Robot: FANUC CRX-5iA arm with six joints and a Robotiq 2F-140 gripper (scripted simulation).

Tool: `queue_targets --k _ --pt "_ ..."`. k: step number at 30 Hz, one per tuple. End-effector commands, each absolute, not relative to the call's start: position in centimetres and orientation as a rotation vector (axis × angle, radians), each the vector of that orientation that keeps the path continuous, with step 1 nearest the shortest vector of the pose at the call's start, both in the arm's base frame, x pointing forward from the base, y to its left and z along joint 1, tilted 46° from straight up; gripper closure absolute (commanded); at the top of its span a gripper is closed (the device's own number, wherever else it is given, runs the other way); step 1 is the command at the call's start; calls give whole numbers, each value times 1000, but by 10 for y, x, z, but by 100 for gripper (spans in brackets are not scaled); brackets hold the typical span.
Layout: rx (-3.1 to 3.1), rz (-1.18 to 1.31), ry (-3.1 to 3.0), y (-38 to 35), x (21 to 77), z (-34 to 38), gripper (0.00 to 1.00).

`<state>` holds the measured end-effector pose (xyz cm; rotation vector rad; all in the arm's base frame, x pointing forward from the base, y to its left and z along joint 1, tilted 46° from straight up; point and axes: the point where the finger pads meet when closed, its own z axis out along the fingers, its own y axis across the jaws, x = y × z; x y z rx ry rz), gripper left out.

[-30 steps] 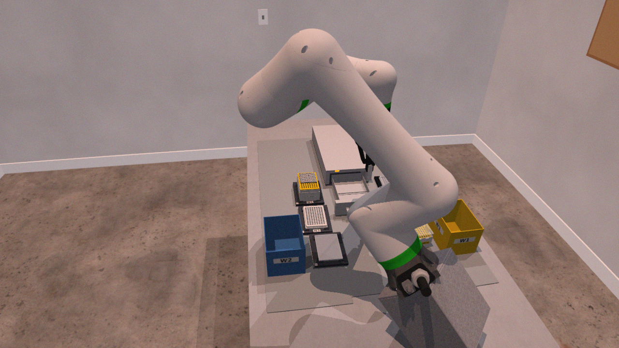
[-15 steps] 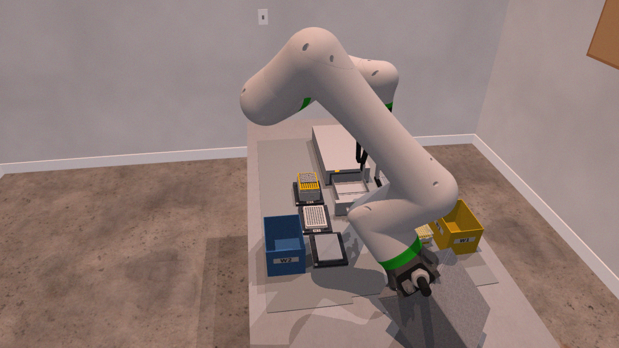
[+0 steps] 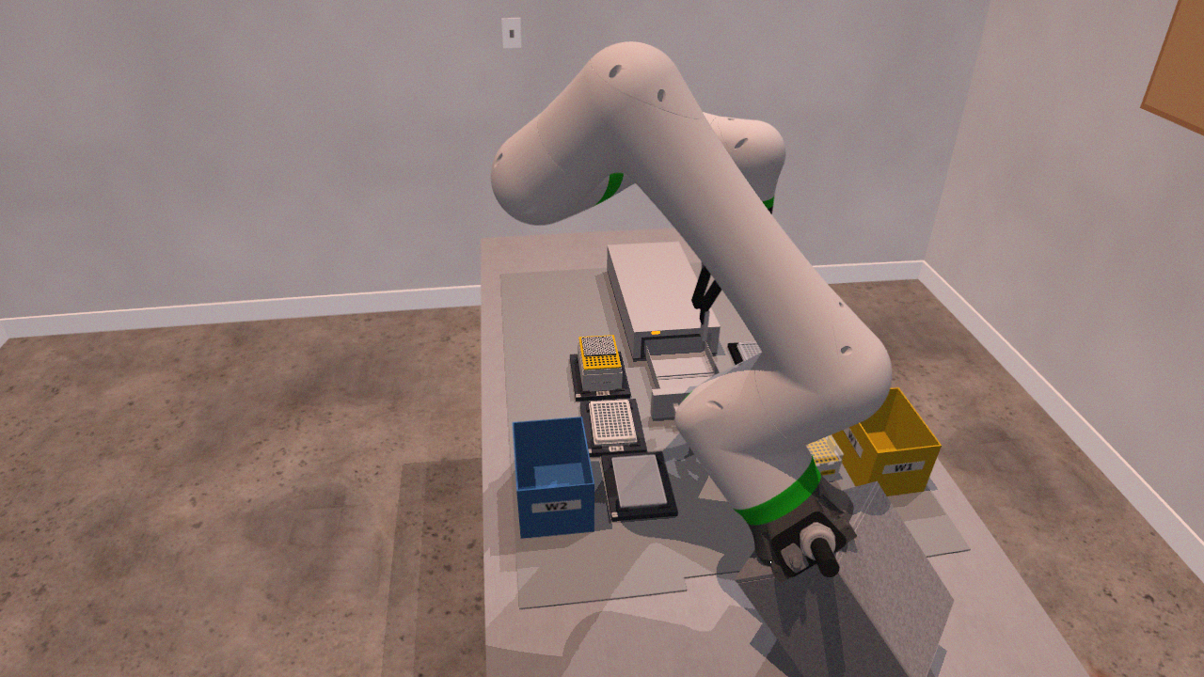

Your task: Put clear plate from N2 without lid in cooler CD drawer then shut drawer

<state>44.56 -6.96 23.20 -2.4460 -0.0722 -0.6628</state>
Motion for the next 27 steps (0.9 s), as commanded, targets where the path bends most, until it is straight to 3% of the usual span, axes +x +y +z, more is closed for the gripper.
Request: queue_targets --k 1,27 --pt "-2446 -663 -72 -73 453 231 34" --pt "-2446 -663 -72 -112 540 214 34"
